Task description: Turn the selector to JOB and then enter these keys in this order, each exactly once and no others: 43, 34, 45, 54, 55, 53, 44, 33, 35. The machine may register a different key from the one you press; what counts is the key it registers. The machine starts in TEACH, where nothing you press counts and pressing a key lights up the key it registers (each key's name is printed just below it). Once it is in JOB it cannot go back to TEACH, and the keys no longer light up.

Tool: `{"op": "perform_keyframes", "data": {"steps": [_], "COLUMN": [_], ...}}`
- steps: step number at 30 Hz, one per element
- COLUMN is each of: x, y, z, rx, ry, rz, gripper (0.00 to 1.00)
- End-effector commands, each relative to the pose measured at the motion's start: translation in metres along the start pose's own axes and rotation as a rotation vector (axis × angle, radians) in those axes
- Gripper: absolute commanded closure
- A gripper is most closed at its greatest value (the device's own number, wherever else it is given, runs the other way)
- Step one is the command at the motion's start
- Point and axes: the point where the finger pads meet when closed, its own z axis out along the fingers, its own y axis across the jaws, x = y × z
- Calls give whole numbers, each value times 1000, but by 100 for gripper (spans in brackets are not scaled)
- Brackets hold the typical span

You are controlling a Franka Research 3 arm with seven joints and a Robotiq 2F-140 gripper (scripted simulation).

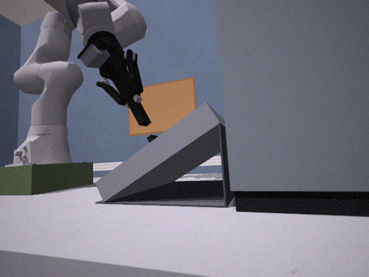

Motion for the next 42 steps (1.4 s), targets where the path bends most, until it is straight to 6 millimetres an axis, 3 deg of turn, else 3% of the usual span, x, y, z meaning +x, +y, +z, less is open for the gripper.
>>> {"op": "perform_keyframes", "data": {"steps": [1, 28, 33, 34, 35, 38, 39, 40, 42], "x": [-2, -6, -67, -70, -93, -134, -139, -164, -164], "y": [1, 2, 17, 19, 24, 34, 36, 42, 42], "z": [1, 1, 6, 6, 8, 11, 11, 13, 13], "rx": [1, 1, 1, 1, 1, 1, 1, 1, 1], "ry": [-8, -8, -8, -8, -8, -8, -8, -8, -8], "rz": [-24, -25, -41, -42, -48, -59, -60, -67, -67], "gripper": [90, 90, 90, 90, 90, 90, 90, 90, 90]}}
